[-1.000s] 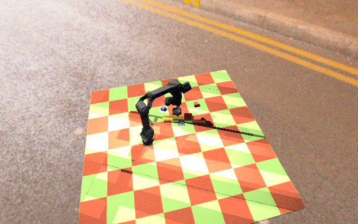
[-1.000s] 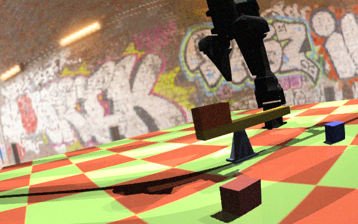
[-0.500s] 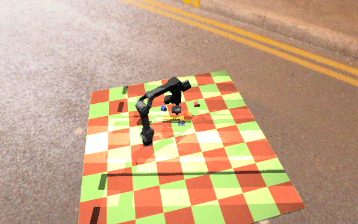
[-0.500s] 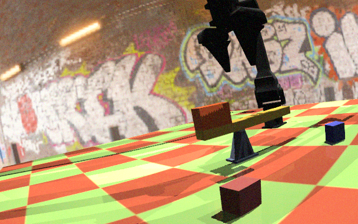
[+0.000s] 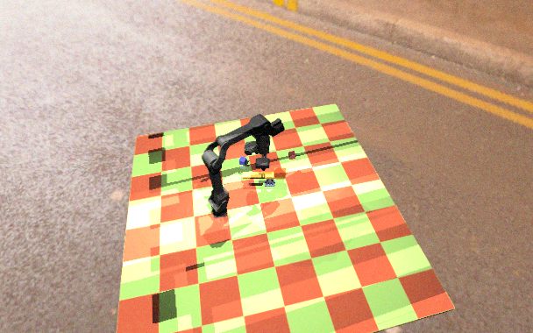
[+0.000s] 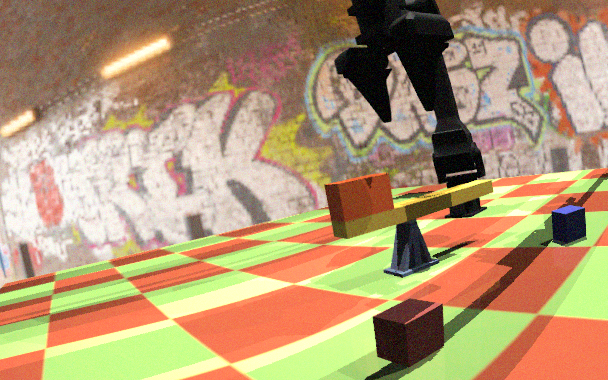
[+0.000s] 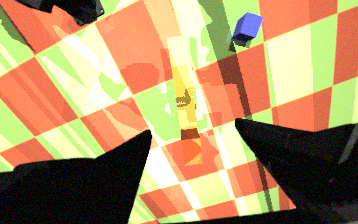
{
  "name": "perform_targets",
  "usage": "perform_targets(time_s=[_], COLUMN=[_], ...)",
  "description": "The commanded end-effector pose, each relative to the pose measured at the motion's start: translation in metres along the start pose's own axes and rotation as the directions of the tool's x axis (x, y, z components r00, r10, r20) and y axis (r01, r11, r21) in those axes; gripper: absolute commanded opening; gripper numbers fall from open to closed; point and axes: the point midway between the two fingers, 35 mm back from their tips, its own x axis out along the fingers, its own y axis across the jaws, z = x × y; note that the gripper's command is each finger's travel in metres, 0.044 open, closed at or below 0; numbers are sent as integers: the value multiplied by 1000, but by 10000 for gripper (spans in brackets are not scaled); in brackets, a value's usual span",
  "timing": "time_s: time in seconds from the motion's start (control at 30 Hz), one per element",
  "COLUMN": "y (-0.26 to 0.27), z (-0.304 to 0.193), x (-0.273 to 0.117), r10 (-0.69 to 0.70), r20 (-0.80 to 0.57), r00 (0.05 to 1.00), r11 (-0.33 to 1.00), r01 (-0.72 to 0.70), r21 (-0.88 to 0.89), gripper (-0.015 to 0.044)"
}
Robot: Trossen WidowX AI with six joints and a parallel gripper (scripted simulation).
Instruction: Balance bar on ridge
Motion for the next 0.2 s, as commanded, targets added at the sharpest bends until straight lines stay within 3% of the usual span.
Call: perform_targets(time_s=[0.0, 0.17], y=[0, 0], z=[0, 0], x=[0, 0], r10=[2, 2], r20=[2, 2], r00=[1000, 1000], r11=[1000, 1000], r01=[-2, -2], r21=[0, 0], gripper=[440, 440])
